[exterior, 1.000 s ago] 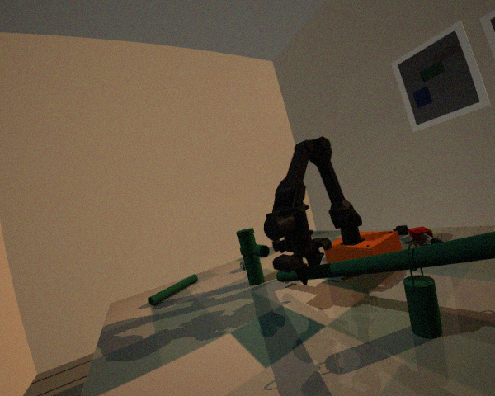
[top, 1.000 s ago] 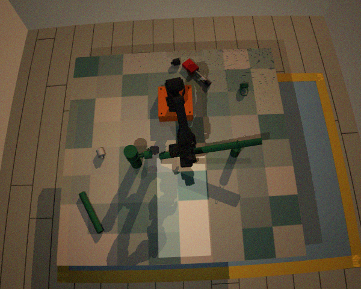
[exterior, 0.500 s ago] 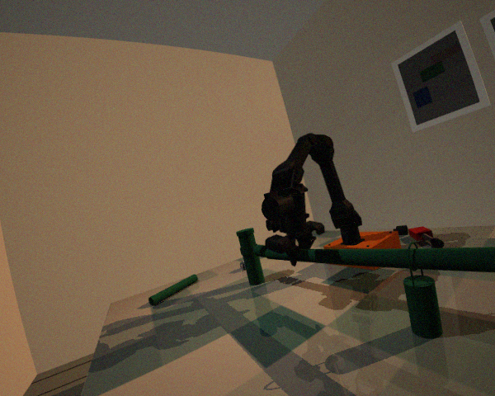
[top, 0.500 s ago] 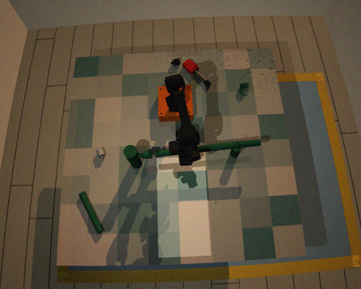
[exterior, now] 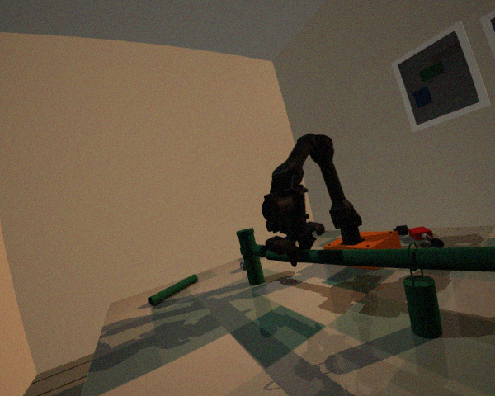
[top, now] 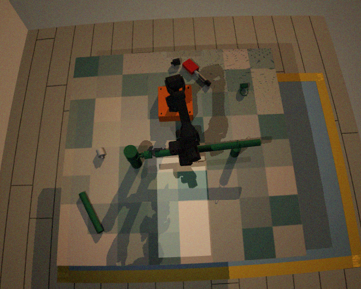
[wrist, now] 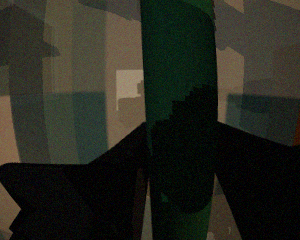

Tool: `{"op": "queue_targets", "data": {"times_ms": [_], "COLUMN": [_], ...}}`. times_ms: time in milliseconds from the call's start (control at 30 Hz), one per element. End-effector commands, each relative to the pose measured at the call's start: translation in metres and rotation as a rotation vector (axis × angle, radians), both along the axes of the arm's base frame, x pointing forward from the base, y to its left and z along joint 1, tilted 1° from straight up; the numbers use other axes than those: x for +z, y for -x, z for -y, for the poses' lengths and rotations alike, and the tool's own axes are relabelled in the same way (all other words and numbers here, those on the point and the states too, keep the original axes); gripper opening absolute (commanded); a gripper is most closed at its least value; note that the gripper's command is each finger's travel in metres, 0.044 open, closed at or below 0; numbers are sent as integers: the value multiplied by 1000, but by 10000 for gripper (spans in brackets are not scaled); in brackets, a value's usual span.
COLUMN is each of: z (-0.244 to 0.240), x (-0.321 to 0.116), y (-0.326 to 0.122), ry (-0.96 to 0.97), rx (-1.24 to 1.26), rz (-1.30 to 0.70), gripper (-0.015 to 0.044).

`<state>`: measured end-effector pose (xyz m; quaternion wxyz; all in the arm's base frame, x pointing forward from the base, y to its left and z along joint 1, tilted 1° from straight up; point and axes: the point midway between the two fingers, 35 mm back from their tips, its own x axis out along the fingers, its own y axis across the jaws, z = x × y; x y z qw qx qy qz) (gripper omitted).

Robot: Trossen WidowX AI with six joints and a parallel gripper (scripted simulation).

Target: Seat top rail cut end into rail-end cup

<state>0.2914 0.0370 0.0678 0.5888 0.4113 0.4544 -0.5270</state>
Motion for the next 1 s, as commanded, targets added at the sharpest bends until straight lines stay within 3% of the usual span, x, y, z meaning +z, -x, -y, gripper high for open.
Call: {"op": "queue_targets", "data": {"times_ms": [0,967], "z": [0,4], "x": [2,15], "y": [0,-8], "ry": [-1,-1], "rx": [1,2], "rz": [6,6], "gripper": [0,0]}}
